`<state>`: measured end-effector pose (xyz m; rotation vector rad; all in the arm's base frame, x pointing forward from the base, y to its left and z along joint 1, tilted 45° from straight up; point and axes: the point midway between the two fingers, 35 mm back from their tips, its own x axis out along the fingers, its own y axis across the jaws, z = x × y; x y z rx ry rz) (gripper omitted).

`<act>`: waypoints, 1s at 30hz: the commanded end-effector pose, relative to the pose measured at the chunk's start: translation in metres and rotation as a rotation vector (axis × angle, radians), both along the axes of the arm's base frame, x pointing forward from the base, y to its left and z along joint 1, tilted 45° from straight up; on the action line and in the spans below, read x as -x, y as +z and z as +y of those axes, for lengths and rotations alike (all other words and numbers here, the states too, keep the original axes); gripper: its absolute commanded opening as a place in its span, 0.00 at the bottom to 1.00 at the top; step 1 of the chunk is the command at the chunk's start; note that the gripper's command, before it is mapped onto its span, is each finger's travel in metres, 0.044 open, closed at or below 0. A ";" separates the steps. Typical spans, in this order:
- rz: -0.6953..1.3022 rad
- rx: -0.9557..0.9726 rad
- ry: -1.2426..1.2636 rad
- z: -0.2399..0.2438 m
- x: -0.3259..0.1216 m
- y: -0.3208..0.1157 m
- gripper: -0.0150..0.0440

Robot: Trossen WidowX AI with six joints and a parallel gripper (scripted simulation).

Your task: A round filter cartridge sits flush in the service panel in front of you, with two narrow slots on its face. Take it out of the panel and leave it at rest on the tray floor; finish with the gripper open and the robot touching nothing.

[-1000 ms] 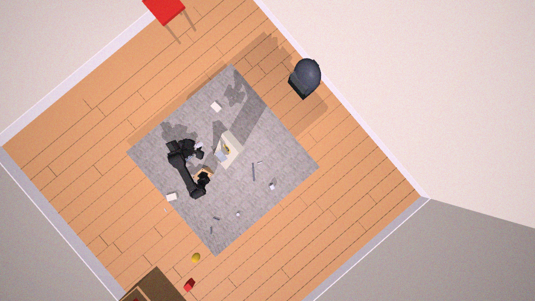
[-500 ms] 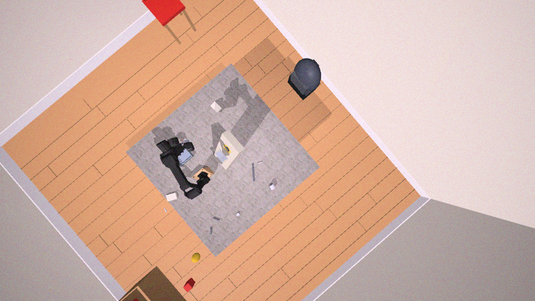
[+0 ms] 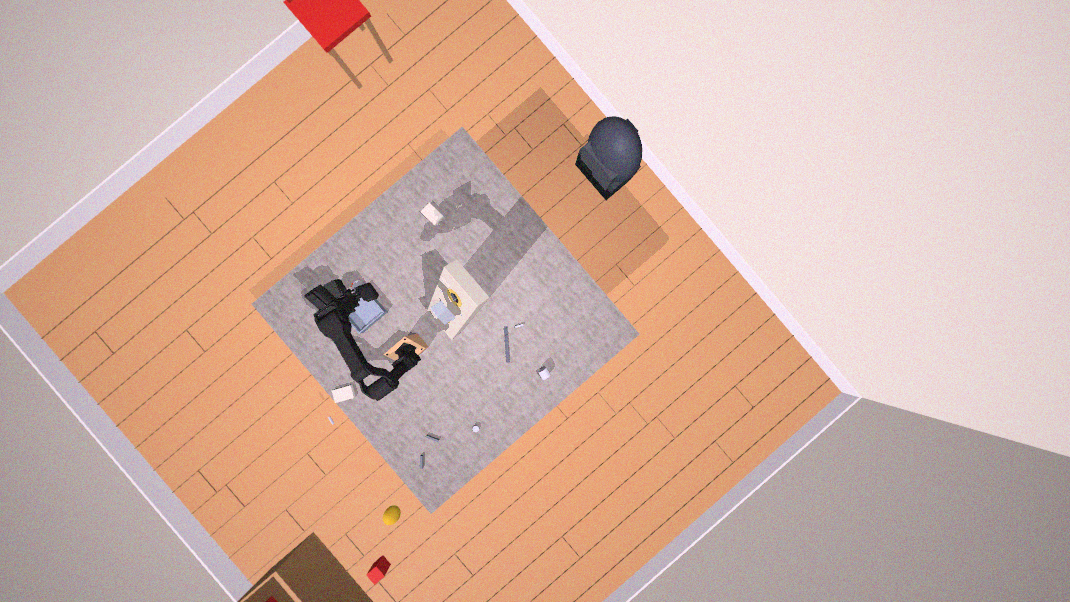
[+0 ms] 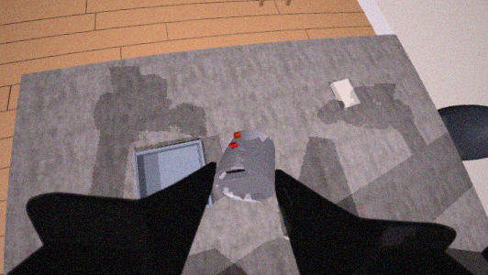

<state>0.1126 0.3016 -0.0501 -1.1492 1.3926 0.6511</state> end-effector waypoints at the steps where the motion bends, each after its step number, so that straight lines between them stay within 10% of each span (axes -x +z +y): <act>1: 0.062 -0.008 0.064 -0.003 0.026 -0.019 0.25; 30: 0.372 -0.038 0.389 -0.070 0.147 -0.099 0.25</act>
